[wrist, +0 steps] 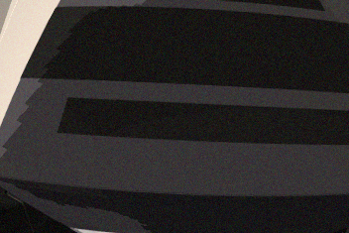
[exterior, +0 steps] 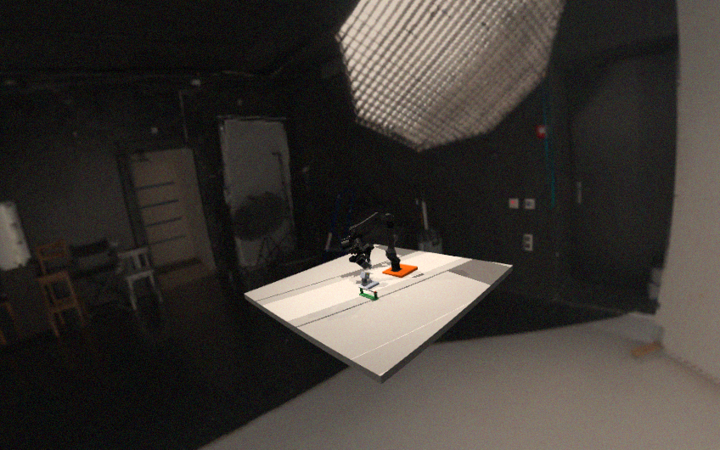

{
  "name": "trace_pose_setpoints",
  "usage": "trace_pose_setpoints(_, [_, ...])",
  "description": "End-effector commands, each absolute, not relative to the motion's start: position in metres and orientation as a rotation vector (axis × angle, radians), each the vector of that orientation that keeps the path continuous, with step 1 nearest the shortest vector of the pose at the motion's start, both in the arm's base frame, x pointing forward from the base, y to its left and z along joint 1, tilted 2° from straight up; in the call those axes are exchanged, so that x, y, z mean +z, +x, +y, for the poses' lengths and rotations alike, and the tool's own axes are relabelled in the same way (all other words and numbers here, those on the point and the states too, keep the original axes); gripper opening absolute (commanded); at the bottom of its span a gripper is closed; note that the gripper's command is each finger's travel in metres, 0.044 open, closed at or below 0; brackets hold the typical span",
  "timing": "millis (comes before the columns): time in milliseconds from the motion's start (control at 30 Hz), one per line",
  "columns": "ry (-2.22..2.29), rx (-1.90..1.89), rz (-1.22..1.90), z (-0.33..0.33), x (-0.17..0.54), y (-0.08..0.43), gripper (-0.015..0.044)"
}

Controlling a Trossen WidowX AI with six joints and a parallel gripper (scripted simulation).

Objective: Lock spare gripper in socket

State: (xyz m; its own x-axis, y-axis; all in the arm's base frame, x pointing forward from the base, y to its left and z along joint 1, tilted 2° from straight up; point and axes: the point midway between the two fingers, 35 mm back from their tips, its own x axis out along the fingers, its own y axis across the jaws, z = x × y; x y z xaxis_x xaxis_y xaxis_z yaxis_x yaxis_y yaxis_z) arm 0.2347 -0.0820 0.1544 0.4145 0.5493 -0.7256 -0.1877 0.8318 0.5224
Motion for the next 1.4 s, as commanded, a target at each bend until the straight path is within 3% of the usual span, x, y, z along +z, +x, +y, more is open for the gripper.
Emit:
trace_pose_setpoints(0, [0.331, 0.534, 1.01, -0.08, 0.158, 0.236, 0.0])
trace_pose_setpoints(1367, [-0.364, 1.003, 0.548, -0.058, 0.176, 0.232, 0.0])
